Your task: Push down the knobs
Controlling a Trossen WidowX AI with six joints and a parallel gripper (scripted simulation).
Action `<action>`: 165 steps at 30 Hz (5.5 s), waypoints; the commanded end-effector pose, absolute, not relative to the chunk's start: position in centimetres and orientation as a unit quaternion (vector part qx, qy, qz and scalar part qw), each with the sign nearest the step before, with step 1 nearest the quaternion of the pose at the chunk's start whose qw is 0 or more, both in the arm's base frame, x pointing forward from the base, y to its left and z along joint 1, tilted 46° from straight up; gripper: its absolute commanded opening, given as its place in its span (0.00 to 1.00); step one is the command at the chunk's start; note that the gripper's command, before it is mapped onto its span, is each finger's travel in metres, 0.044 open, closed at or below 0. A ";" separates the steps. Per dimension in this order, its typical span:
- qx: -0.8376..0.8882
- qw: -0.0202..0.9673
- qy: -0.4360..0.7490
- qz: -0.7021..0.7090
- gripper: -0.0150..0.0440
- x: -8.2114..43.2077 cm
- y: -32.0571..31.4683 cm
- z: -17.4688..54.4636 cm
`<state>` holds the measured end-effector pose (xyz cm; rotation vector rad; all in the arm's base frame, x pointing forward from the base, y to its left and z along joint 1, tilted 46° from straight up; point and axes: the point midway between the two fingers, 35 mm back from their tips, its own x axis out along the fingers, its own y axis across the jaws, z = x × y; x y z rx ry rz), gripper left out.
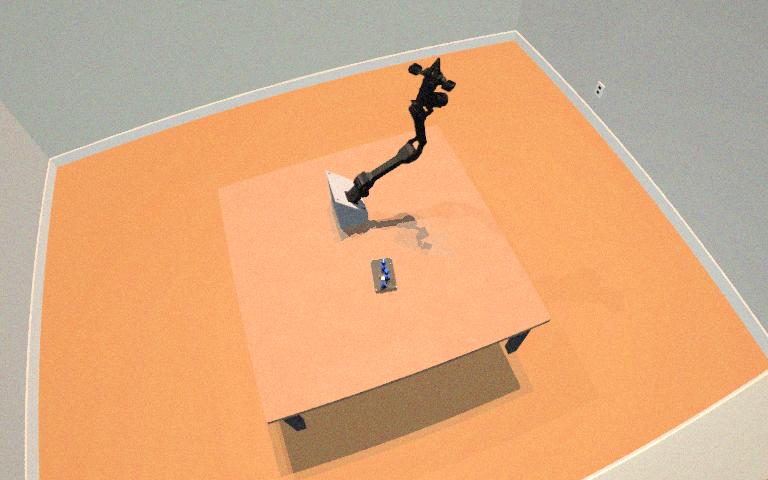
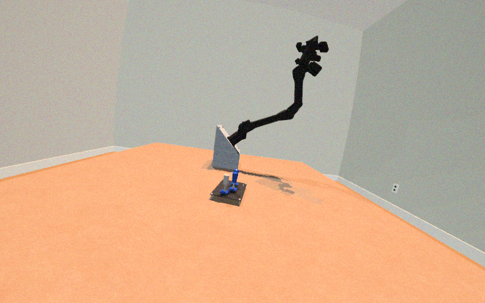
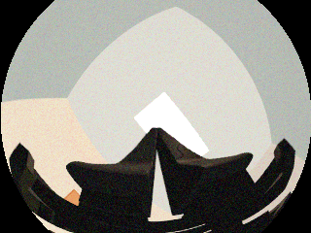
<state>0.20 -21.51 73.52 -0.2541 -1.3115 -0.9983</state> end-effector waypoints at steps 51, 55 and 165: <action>0.094 0.923 -0.085 -0.363 0.25 30.2 -35.4 47.0; 0.109 0.936 -0.027 -0.334 0.25 32.8 -34.6 43.5; 0.288 0.650 0.652 0.263 0.25 34.5 5.4 2.3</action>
